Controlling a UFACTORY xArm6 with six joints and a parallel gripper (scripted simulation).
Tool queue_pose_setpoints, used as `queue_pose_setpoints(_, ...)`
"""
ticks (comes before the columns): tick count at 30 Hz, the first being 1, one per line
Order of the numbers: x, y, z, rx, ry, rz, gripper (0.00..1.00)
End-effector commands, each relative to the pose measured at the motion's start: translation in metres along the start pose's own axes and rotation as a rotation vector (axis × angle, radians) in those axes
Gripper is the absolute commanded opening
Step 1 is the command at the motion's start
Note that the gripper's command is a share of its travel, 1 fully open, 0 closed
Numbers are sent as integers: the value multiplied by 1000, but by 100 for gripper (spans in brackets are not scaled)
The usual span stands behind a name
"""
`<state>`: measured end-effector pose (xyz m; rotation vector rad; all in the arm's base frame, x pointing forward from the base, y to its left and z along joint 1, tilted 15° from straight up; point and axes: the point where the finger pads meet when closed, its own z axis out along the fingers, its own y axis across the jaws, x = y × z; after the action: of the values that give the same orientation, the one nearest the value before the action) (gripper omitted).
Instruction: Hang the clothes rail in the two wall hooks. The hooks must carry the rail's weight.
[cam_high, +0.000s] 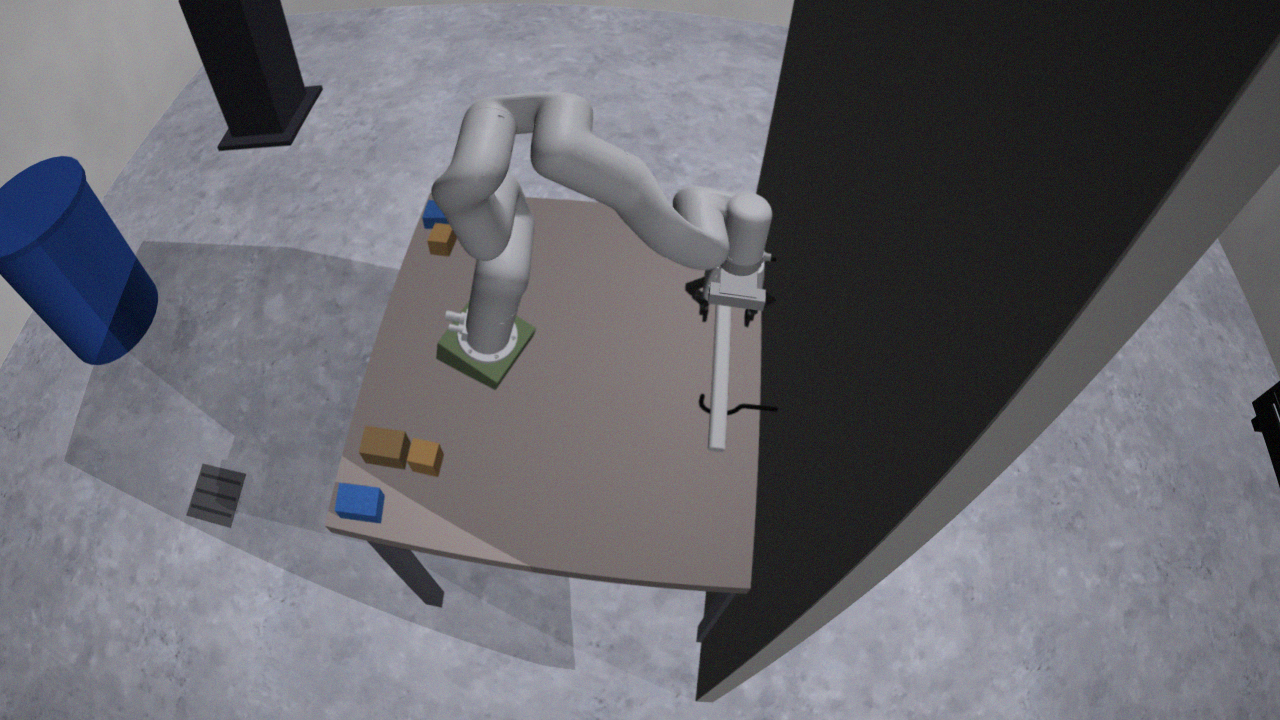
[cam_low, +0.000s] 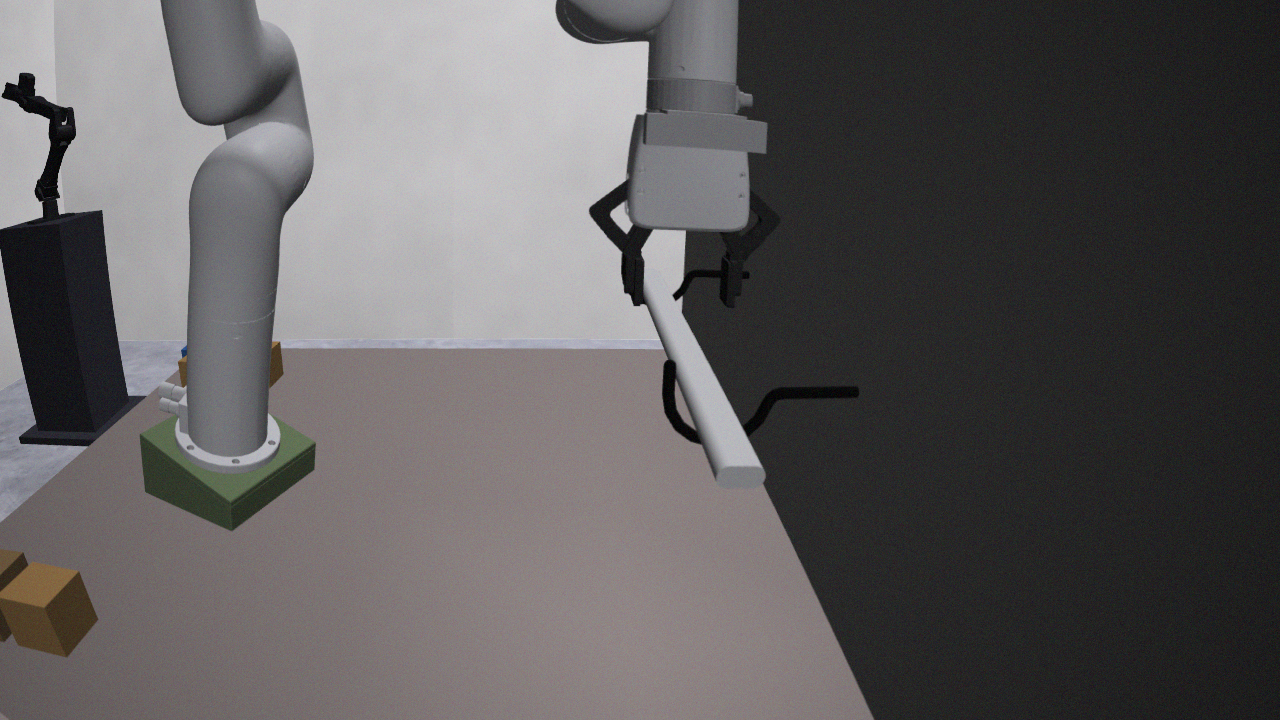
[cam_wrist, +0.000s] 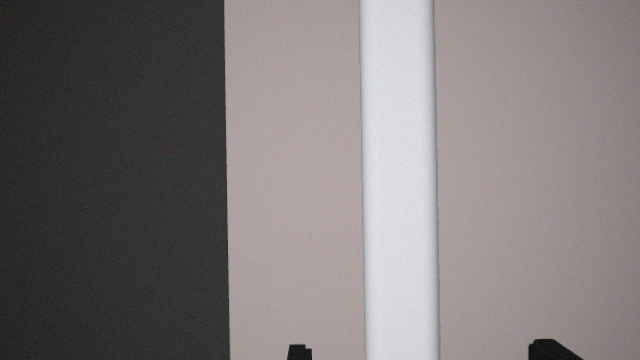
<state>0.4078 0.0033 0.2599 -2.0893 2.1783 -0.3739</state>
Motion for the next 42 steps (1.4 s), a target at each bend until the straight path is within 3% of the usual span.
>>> queue_pose_setpoints(1,0,-1,-4,4,0,0,82)
queue_pose_setpoints(10,0,-1,-6,4,0,0,82)
queue_pose_setpoints(42,0,-1,-56,4,-1,0,82)
